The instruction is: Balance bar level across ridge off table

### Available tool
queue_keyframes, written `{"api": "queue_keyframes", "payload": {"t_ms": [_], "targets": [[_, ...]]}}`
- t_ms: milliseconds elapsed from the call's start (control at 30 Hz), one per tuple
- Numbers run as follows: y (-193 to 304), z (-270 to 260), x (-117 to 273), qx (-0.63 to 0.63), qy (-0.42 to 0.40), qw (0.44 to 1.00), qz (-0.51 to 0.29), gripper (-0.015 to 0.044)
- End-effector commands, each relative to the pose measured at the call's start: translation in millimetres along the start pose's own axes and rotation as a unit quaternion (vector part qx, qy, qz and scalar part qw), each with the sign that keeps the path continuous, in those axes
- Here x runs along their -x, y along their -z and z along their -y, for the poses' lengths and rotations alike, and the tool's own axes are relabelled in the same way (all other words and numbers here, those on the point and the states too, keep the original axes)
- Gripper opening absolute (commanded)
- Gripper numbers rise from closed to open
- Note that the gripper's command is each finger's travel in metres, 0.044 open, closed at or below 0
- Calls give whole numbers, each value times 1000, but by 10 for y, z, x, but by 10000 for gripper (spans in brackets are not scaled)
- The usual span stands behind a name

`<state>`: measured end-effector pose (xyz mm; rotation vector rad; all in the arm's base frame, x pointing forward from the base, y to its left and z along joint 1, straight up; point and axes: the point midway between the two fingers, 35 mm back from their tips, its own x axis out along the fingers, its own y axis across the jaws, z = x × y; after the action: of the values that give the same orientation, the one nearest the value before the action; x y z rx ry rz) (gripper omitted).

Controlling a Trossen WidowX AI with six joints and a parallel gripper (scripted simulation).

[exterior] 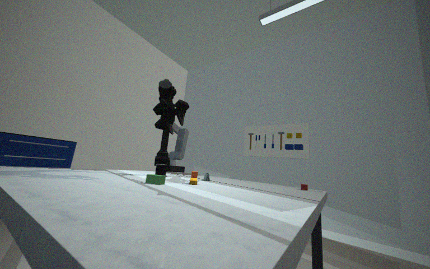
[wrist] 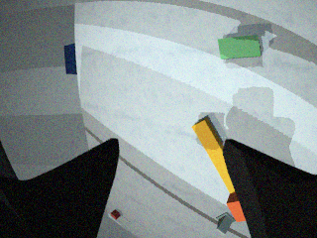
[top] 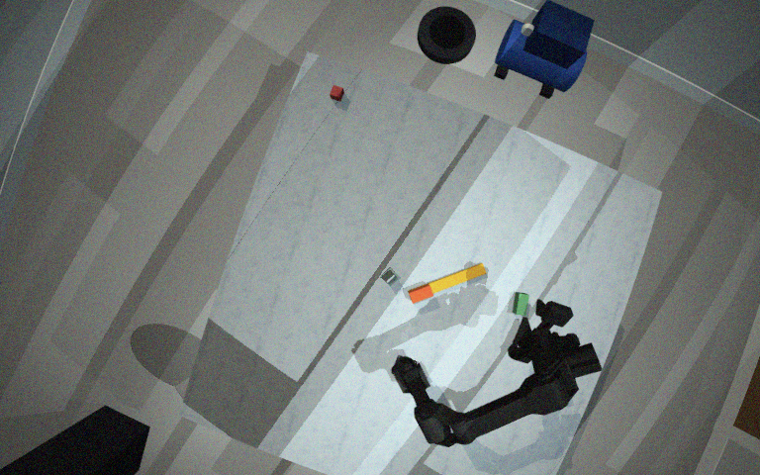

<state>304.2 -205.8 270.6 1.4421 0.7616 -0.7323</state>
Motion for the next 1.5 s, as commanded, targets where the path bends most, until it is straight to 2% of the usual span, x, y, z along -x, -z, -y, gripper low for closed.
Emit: {"api": "queue_keyframes", "payload": {"t_ms": [0,733,1467], "targets": [[159,38,-157,24,28,999,-15,315],[1033,267,-733,166,157,971,-64,315],[1770,682,-996,326,274,900,-91,315]]}}
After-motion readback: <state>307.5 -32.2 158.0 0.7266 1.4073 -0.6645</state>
